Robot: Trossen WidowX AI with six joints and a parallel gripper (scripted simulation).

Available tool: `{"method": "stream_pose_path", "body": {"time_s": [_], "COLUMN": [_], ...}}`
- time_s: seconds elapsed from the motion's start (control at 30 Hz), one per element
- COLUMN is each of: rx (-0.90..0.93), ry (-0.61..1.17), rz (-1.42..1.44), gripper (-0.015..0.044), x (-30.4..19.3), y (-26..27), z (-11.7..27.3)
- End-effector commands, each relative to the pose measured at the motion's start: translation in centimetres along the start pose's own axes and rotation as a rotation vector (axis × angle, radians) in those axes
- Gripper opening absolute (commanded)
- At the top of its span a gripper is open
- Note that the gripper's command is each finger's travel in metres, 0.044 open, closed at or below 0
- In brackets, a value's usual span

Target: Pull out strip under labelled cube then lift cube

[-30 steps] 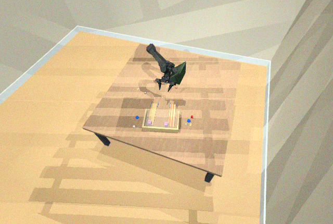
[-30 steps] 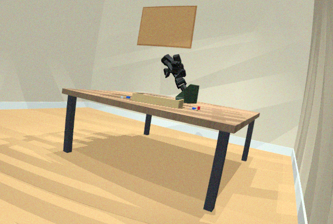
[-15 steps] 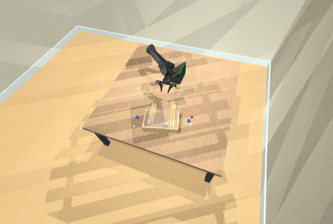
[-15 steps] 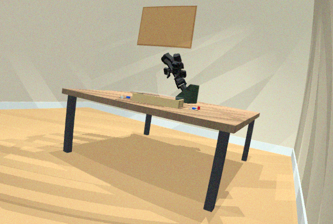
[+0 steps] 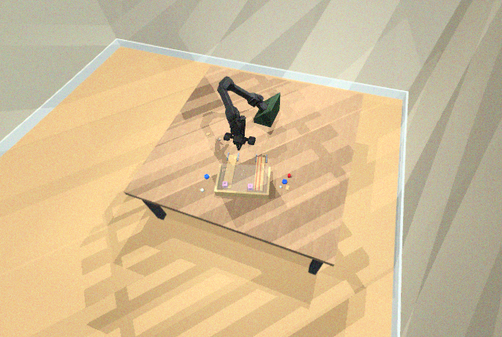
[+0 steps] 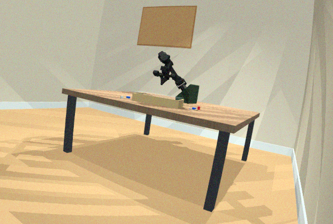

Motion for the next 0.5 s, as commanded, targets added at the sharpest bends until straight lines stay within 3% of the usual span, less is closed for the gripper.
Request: {"method": "stream_pose_path", "body": {"time_s": [0.0, 0.13, 0.47], "rx": [0.103, 0.159, 0.162], "ry": [0.244, 0.364, 0.37], "rz": [0.033, 0.052, 0.053], "gripper": [0.0, 0.0, 0.0], "x": [0.4, -0.1, -0.1], "y": [-4.3, -6.4, -6.5], "z": [-4.0, -5.9, -6.0]}}
Point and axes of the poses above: the point midway between the two fingers, 35 mm back from their tips, its own z axis back along the fingers, its own y axis across the jaws, x = y × z, the point moved 8 cm from there along z, back along the fingers, and after that the axes turned 14 degrees about z, right-handed, at the moved point
